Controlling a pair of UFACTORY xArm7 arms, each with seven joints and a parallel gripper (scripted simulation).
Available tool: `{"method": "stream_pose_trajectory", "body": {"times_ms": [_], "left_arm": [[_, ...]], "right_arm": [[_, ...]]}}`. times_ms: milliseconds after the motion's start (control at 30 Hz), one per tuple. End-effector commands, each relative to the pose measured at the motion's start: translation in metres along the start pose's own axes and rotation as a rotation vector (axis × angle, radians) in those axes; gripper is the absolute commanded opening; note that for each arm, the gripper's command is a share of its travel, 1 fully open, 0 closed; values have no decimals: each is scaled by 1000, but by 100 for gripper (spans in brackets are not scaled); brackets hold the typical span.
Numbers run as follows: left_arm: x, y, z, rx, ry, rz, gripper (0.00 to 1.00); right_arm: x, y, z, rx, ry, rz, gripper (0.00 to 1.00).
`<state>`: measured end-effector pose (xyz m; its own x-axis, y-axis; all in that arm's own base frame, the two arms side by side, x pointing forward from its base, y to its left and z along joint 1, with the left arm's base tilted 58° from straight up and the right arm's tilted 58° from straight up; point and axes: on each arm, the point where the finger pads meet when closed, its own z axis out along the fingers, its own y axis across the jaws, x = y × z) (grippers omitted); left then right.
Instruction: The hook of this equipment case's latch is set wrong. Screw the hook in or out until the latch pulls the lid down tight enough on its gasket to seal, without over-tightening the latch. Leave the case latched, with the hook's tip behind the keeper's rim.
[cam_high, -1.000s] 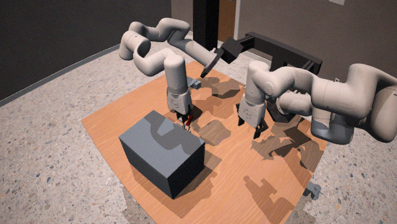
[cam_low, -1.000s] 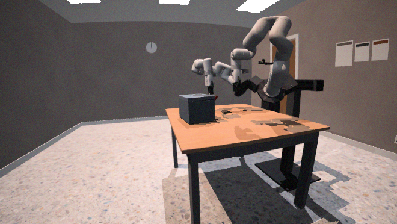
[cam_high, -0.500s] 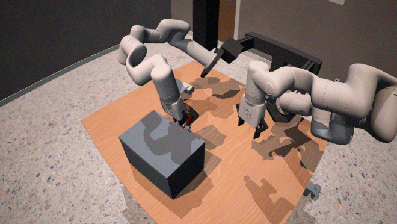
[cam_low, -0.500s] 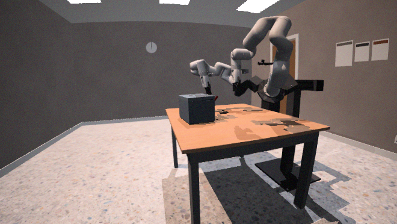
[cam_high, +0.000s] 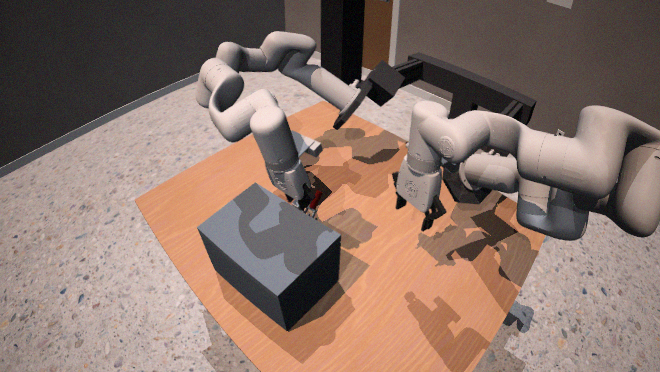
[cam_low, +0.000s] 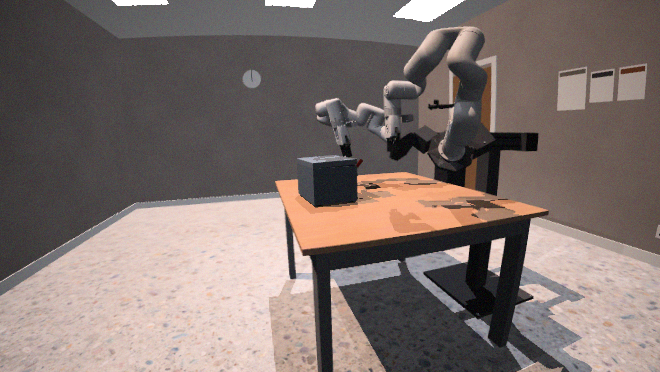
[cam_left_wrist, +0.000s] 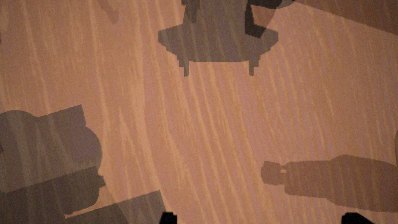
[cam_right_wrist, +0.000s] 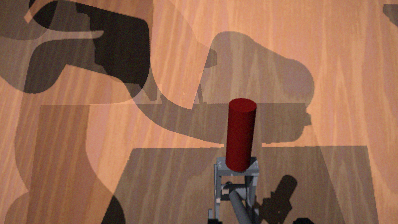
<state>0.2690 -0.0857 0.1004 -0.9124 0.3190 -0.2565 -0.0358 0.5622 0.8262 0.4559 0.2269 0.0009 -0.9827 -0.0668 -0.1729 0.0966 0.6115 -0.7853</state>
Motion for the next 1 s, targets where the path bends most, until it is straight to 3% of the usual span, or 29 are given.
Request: {"method": "stream_pose_trajectory", "body": {"times_ms": [0,167,367,967], "left_arm": [[-1,-1,-1,3,-3,0,100],[-1,-1,-1,3,-3,0,100],[-1,-1,-1,3,-3,0,100],[-1,-1,-1,3,-3,0,100]], "right_arm": [[0,1,-12,-5,-4,-1,41],[0,1,-17,-5,-18,-1,41],[1,1,-30,-8,-253,0,41],[1,1,-31,-8,-269,-1,41]]}}
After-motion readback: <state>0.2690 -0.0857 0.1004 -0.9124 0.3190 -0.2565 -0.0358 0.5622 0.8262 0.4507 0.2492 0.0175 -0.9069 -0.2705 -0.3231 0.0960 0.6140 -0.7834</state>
